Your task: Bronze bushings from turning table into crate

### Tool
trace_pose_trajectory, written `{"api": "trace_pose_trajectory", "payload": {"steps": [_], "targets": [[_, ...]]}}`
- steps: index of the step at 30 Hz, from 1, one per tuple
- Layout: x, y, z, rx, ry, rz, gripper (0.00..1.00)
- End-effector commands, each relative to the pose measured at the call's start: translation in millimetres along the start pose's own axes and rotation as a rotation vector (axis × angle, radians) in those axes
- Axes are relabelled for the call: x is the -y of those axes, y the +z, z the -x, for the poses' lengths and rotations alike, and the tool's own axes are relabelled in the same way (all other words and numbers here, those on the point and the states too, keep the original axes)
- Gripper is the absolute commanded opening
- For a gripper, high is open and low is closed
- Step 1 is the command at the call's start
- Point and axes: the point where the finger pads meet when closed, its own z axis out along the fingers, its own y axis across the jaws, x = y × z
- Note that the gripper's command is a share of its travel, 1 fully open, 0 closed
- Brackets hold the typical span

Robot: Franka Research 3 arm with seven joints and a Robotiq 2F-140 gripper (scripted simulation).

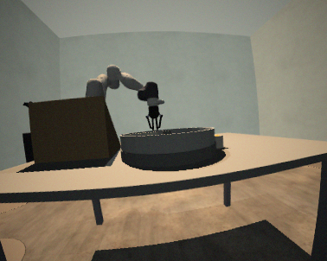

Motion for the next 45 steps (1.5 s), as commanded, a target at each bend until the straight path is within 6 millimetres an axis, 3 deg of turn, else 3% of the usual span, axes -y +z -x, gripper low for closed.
{"api": "trace_pose_trajectory", "payload": {"steps": [1, 23, 38, 45], "targets": [[1.5, 0.2, 0.9, 0.000, -0.005, -0.003, 0.10], [1.5, -6.2, 0.9, 0.000, -0.005, -0.003, 0.10], [1.3, -67.1, 1.0, 0.000, -0.005, -0.003, 0.10], [1.3, -84.5, 1.0, 0.000, -0.005, -0.003, 0.10]]}}
